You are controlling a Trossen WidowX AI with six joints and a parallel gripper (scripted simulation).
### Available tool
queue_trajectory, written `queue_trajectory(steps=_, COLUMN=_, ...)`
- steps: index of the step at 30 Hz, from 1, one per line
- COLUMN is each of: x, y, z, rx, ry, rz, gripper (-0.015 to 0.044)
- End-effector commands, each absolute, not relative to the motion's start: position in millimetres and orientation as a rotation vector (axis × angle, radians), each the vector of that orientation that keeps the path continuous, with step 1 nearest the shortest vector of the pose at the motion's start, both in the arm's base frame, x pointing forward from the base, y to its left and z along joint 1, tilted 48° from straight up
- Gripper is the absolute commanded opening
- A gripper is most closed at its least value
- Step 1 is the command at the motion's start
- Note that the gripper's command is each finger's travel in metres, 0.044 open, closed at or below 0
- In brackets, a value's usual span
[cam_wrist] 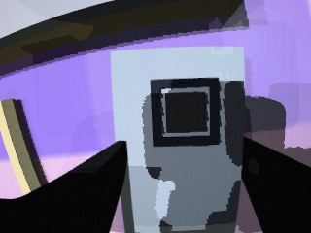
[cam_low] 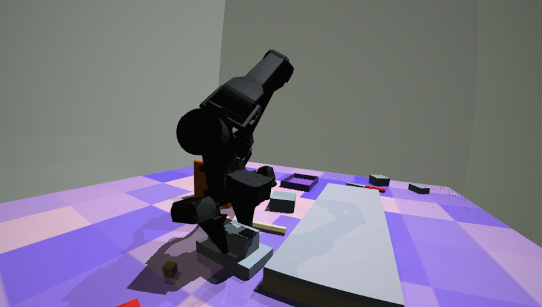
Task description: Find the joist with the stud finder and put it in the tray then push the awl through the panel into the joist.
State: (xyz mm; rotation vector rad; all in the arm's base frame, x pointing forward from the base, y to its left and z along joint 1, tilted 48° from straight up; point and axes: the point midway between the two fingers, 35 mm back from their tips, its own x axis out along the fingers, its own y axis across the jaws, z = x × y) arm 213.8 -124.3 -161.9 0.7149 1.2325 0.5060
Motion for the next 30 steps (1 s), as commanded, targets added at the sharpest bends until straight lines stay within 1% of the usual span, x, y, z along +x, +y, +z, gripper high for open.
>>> queue_trajectory(steps=1, x=214.2, y=-123.9, z=-161.7, rx=0.720, ry=1.230, rz=0.505, gripper=0.0255)
queue_trajectory(steps=15, x=214.2, y=-123.9, z=-161.7, rx=0.720, ry=1.230, rz=0.505, gripper=0.0162)
queue_trajectory(steps=21, x=216.3, y=-140.1, z=-150.3, rx=0.719, ry=1.231, rz=0.503, gripper=0.0004)
queue_trajectory(steps=30, x=216.3, y=-183.9, z=-110.4, rx=0.718, ry=1.232, rz=0.501, gripper=0.0000)
